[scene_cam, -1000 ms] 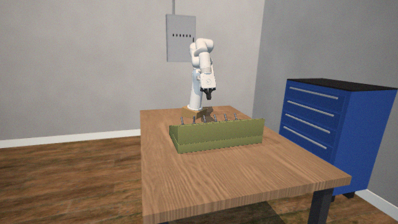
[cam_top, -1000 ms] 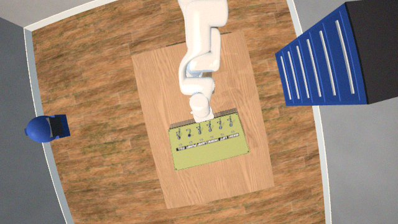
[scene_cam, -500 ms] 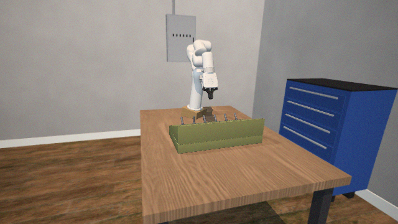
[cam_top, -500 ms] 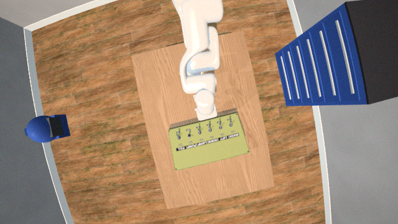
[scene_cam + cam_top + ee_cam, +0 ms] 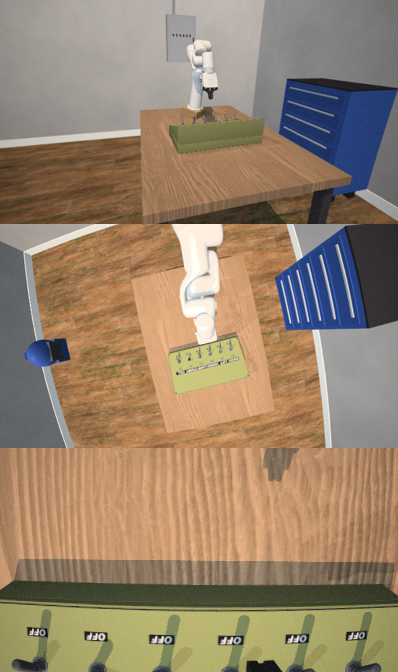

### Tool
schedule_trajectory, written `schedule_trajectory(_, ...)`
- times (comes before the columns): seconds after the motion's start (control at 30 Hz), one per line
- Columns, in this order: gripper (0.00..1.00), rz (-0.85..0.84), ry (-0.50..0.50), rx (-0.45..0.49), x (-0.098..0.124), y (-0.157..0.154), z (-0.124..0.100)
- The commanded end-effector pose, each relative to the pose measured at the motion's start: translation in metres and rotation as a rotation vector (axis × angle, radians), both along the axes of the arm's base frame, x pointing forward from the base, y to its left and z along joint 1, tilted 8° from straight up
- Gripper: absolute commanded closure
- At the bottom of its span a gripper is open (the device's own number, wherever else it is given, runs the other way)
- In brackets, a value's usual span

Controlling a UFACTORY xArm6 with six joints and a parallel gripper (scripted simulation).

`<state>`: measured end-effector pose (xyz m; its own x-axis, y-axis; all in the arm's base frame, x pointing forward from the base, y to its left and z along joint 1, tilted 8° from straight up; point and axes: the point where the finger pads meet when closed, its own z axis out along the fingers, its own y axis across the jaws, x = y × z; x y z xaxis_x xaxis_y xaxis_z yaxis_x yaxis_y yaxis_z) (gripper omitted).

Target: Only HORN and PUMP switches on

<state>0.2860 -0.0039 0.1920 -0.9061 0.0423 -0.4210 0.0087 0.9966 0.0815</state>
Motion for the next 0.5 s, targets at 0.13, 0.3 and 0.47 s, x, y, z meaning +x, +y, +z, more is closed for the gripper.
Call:
schedule_trajectory(0.13, 1.00, 0.000, -0.004, 0.000, 0.0009, -0.0001, 0.0014)
schedule_trajectory(0.3, 1.00, 0.000, -0.003, 0.000, 0.0020, 0.0001, -0.0010)
schedule_trajectory(0.47, 1.00, 0.000, -0.003, 0.000, 0.0037, 0.0004, -0.0045)
